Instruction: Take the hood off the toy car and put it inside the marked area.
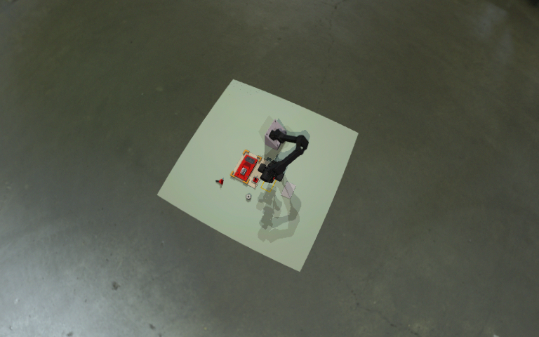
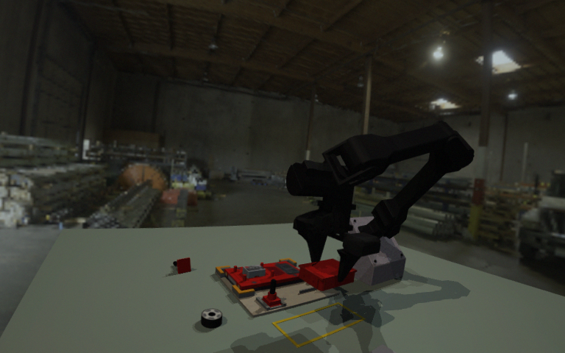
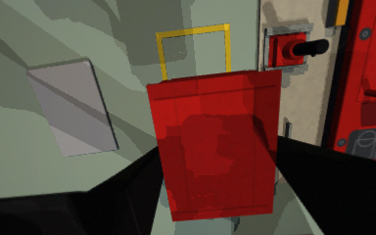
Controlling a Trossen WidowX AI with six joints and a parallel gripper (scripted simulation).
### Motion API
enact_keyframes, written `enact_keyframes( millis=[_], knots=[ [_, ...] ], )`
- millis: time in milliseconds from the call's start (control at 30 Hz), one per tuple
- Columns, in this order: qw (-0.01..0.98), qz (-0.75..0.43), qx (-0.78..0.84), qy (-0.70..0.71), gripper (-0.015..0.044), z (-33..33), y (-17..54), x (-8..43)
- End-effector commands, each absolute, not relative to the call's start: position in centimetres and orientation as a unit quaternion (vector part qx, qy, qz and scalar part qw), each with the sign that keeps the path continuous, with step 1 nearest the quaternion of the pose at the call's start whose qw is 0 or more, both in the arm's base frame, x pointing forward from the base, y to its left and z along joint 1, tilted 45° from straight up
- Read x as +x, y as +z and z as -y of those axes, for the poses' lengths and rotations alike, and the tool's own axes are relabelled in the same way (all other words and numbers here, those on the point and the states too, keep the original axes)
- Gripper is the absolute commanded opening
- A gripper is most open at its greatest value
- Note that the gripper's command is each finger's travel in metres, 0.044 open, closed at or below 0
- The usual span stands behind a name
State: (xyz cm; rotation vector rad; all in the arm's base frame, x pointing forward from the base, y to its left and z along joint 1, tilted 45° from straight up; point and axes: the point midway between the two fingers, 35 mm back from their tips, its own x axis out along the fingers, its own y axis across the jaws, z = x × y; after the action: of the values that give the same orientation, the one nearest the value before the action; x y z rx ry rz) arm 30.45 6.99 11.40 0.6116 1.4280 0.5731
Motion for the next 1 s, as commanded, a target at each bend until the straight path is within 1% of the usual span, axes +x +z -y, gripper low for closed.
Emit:
enact_keyframes(
  millis=[0, 967],
  knots=[
    [0.677, -0.634, 0.275, 0.255, 0.0, -7.2, 11.6, 30.3],
    [0.677, -0.634, 0.274, 0.255, 0.0, -8.4, 10.2, 30.6]
  ],
)
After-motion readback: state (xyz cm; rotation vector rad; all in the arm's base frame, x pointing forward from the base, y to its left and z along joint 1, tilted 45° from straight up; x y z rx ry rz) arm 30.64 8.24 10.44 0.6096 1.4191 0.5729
